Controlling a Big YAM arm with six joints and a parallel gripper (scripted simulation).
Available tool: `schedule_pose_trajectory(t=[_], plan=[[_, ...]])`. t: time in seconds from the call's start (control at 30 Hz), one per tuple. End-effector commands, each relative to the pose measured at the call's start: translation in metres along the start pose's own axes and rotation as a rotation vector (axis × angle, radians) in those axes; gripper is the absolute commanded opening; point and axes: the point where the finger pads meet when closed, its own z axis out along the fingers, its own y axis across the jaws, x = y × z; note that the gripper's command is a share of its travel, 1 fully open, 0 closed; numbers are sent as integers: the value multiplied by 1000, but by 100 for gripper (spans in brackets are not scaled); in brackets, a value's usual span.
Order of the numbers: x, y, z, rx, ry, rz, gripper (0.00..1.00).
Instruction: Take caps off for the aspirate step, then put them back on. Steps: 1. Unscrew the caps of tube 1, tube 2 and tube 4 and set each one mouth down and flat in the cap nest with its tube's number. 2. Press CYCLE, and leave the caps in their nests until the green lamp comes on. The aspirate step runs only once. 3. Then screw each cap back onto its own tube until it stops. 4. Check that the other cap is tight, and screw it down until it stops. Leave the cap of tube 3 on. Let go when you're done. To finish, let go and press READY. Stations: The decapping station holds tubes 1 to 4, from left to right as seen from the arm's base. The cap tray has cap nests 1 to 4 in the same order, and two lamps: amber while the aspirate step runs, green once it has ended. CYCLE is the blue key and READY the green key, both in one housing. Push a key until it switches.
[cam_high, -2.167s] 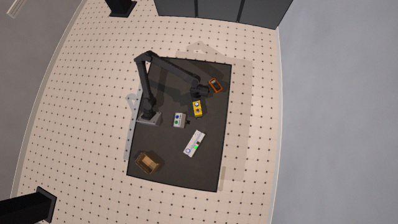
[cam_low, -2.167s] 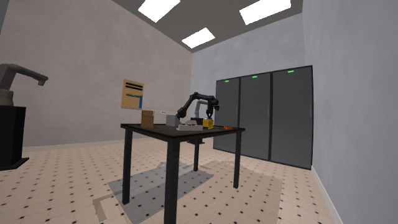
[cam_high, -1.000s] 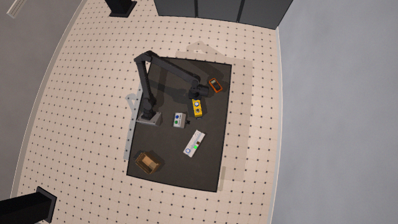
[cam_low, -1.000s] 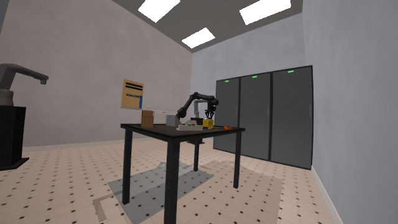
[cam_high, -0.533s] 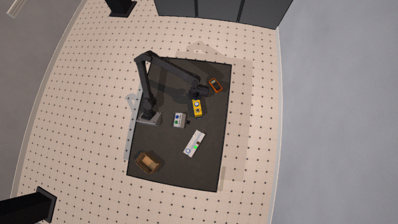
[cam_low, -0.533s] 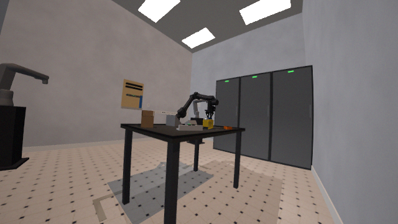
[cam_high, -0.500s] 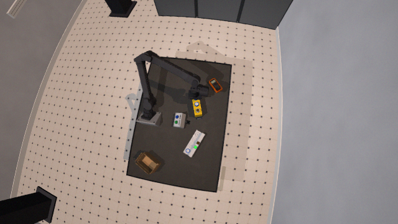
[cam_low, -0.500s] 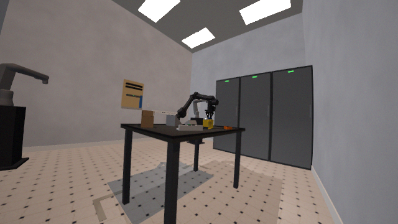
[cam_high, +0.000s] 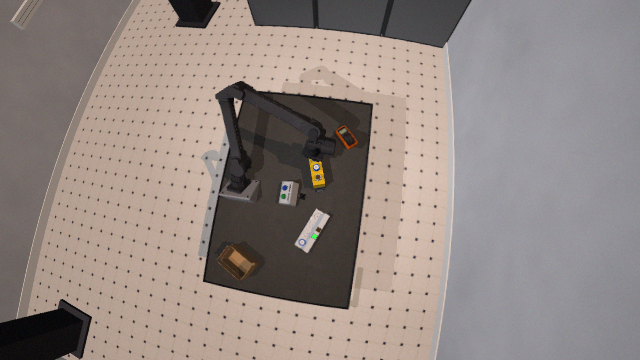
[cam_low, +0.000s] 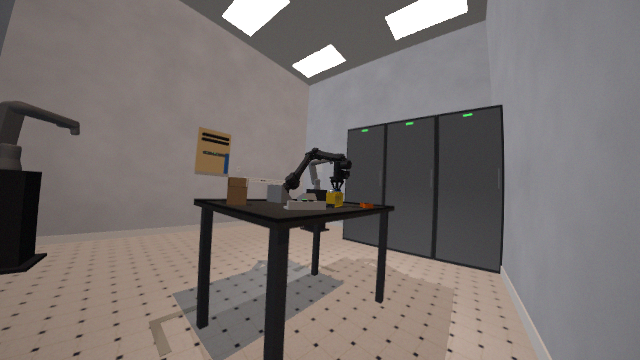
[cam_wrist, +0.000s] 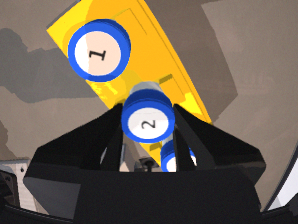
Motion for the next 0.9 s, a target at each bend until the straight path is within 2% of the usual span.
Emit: schedule_pose_trajectory(t=[0.0, 0.03, 0.1, 0.47, 0.5, 0.53, 0.6, 0.67, 0.87], plan=[[-9, 0, 2, -1, 2, 255, 0], [-9, 0, 2, 0, 2, 304, 0], [-9, 0, 2, 0, 2, 304, 0], [-9, 1, 2, 5, 1, 847, 0], [-8, -5, -5, 13, -9, 851, 0], [-9, 1, 2, 6, 0, 899, 0], [-9, 1, 2, 6, -1, 999, 0], [-9, 1, 2, 6, -1, 999, 0], [-8, 1, 3, 5, -2, 1299, 0]])
